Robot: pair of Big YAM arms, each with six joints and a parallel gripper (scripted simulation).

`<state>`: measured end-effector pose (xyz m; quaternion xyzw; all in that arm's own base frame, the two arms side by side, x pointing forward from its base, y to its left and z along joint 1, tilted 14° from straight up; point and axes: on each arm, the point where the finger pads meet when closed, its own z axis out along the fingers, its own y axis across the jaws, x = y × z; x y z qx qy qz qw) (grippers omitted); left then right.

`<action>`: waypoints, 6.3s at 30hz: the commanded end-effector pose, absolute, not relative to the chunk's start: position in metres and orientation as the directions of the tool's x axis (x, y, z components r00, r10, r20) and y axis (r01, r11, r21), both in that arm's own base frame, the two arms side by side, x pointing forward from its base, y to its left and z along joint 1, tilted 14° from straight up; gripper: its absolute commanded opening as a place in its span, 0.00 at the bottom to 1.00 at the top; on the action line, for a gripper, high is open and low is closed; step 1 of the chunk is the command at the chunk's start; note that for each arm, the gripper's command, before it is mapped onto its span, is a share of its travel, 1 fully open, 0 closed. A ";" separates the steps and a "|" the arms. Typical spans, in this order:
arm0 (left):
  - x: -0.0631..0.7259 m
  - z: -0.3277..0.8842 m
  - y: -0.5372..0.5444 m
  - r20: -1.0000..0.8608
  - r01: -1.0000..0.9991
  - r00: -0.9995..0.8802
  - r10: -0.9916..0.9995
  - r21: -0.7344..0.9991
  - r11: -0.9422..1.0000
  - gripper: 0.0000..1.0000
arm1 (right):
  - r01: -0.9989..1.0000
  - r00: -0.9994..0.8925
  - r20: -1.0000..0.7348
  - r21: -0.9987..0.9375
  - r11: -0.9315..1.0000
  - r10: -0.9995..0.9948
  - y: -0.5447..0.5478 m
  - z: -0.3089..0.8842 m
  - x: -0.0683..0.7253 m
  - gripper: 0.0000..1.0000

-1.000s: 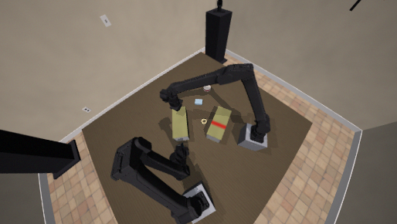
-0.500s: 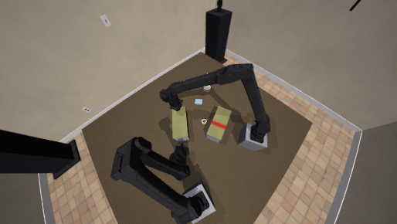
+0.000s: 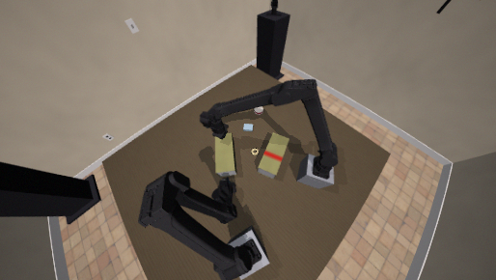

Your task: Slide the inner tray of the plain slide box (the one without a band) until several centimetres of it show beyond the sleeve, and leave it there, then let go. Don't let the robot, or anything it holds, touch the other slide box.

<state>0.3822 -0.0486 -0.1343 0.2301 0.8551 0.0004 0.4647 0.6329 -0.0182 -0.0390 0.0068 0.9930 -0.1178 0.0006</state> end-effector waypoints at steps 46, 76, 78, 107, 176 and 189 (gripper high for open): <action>0.420 -0.131 -0.067 -0.803 0.393 -0.456 0.383 0.205 0.897 0.00 | 0.019 -0.992 0.118 -0.238 0.971 0.048 -0.039 -0.098 0.607 0.00; 0.447 -0.126 -0.078 -0.803 0.398 -0.455 0.386 0.204 0.894 0.00 | 0.019 -0.992 0.117 -0.238 0.971 0.048 -0.039 -0.099 0.610 0.00; 0.449 -0.126 -0.078 -0.805 0.394 -0.453 0.384 0.206 0.896 0.00 | 0.019 -0.992 0.117 -0.238 0.971 0.048 -0.039 -0.099 0.610 0.00; 0.438 -0.112 -0.066 -0.815 0.383 -0.420 0.399 0.239 0.892 0.00 | 0.020 -0.992 0.116 -0.238 0.971 0.048 -0.039 -0.099 0.612 0.00; 0.376 -0.090 -0.053 -0.812 0.392 -0.427 0.398 0.230 0.891 0.00 | 0.020 -0.992 0.116 -0.238 0.971 0.049 -0.040 -0.099 0.615 0.00; 0.376 -0.090 -0.053 -0.812 0.392 -0.427 0.398 0.230 0.891 0.00 | 0.020 -0.992 0.116 -0.238 0.971 0.049 -0.040 -0.099 0.615 0.00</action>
